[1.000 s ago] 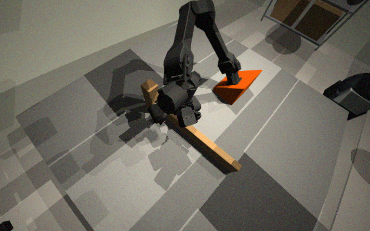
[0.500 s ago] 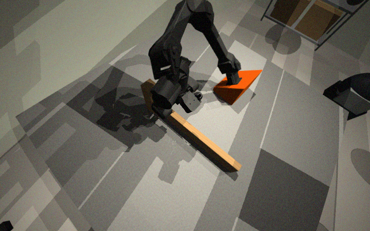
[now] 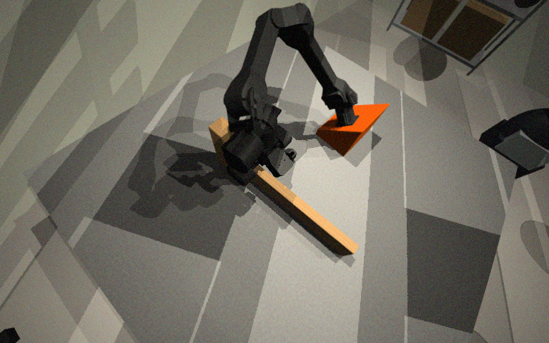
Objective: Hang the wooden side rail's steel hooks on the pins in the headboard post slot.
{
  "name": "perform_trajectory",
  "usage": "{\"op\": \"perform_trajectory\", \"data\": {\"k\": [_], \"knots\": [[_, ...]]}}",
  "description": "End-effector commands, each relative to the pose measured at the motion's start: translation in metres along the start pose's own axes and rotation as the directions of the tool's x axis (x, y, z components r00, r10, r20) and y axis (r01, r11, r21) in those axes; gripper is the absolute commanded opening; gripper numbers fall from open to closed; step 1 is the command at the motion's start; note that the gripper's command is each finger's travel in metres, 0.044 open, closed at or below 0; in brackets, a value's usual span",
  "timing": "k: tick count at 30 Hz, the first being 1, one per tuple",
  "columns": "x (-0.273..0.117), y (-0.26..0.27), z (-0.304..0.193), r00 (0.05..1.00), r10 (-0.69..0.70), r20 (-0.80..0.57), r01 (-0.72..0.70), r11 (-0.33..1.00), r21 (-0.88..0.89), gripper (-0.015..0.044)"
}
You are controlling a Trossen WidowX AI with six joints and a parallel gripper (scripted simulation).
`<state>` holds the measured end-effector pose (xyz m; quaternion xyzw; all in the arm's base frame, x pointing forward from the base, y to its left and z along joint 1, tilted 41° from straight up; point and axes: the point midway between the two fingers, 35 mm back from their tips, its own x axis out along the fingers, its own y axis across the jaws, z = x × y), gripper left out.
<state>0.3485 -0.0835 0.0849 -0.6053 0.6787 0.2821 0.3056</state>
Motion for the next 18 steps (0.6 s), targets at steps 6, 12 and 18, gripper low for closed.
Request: {"op": "perform_trajectory", "data": {"k": [6, 12, 18], "knots": [[0.014, 0.001, 0.000, 1.000, 0.005, -0.005, -0.005, 1.000, -0.007, 0.0440], [0.024, 0.001, 0.000, 1.000, 0.005, -0.005, -0.005, 1.000, -0.007, 0.0440], [0.033, 0.000, 0.000, 1.000, 0.005, -0.006, -0.005, 1.000, -0.007, 0.0440]]}}
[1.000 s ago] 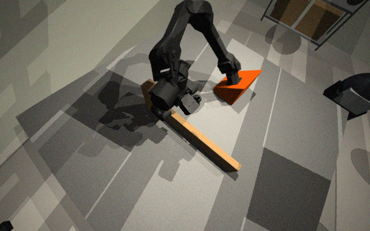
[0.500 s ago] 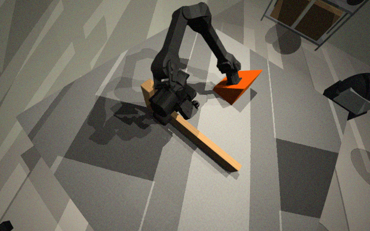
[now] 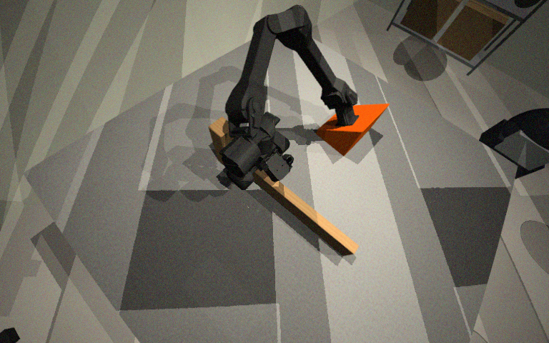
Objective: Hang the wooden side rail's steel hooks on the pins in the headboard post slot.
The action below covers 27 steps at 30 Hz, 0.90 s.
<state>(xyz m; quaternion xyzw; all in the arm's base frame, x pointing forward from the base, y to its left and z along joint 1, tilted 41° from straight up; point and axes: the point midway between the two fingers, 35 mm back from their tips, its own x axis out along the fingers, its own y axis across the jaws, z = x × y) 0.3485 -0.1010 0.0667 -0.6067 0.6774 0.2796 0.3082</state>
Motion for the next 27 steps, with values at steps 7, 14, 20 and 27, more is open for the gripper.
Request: {"op": "perform_trajectory", "data": {"k": [7, 14, 20, 27], "knots": [[0.019, 0.003, 0.001, 1.000, 0.011, -0.007, -0.011, 1.000, -0.012, 0.0440], [0.031, 0.003, 0.001, 1.000, 0.011, -0.008, -0.011, 1.000, -0.012, 0.0440], [0.040, 0.004, 0.001, 1.000, 0.011, -0.009, -0.012, 1.000, -0.012, 0.0440], [0.047, 0.005, 0.000, 1.000, 0.012, -0.010, -0.012, 1.000, -0.012, 0.0440]]}}
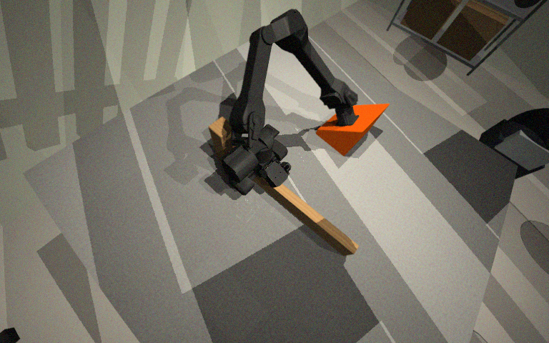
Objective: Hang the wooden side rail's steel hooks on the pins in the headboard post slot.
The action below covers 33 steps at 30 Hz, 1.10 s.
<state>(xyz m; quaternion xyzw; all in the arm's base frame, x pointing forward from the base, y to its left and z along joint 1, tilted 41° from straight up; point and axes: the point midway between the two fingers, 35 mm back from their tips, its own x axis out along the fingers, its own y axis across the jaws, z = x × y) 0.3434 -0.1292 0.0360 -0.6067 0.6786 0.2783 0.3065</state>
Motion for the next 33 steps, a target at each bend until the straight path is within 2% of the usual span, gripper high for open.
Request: {"op": "perform_trajectory", "data": {"k": [1, 2, 14, 20, 23, 33], "knots": [[0.0051, 0.0032, 0.0018, 1.000, 0.010, -0.005, -0.010, 1.000, -0.012, 0.0440], [0.0051, 0.0032, 0.0018, 1.000, 0.010, -0.005, -0.010, 1.000, -0.012, 0.0440], [0.0051, 0.0032, 0.0018, 1.000, 0.010, -0.005, -0.010, 1.000, -0.012, 0.0125], [0.0051, 0.0032, 0.0018, 1.000, 0.010, -0.005, -0.010, 1.000, -0.012, 0.0085], [0.0051, 0.0032, 0.0018, 1.000, 0.010, -0.005, -0.010, 1.000, -0.012, 0.0006], [0.0036, 0.0017, 0.0018, 1.000, 0.010, -0.005, -0.010, 1.000, -0.012, 0.0000]]}}
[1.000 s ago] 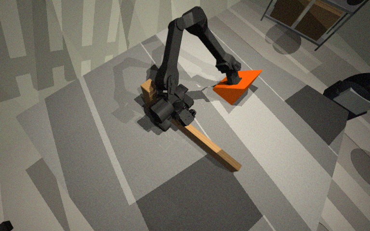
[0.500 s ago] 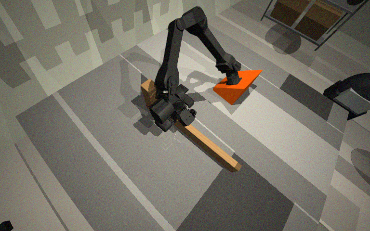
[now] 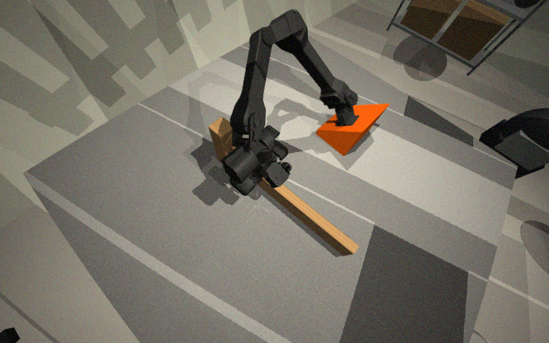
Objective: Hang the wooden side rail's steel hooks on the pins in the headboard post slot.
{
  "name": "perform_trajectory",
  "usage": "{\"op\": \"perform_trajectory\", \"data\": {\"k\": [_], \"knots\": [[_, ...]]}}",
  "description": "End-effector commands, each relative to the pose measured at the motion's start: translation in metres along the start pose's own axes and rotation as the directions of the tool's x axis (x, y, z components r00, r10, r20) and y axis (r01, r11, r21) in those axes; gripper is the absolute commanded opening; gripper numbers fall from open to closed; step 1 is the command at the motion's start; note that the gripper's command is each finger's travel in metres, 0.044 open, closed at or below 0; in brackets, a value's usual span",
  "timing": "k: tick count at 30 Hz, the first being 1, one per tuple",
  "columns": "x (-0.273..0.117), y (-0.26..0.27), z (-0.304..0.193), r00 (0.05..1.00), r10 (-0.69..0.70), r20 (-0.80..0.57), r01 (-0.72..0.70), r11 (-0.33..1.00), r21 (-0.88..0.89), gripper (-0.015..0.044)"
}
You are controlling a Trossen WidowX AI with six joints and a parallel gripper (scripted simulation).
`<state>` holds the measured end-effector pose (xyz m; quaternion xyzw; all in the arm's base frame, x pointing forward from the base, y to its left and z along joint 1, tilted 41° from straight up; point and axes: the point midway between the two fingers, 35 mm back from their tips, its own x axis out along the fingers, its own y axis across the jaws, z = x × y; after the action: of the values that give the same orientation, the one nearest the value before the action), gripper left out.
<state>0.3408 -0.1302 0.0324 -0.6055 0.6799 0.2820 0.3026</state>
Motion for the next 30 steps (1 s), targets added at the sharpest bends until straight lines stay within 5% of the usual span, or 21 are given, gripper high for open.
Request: {"op": "perform_trajectory", "data": {"k": [1, 30], "knots": [[0.000, -0.001, 0.000, 1.000, 0.002, -0.004, -0.002, 1.000, -0.004, 0.0000], [-0.001, -0.014, 0.000, 1.000, 0.002, -0.004, -0.002, 1.000, -0.004, 0.0000]]}}
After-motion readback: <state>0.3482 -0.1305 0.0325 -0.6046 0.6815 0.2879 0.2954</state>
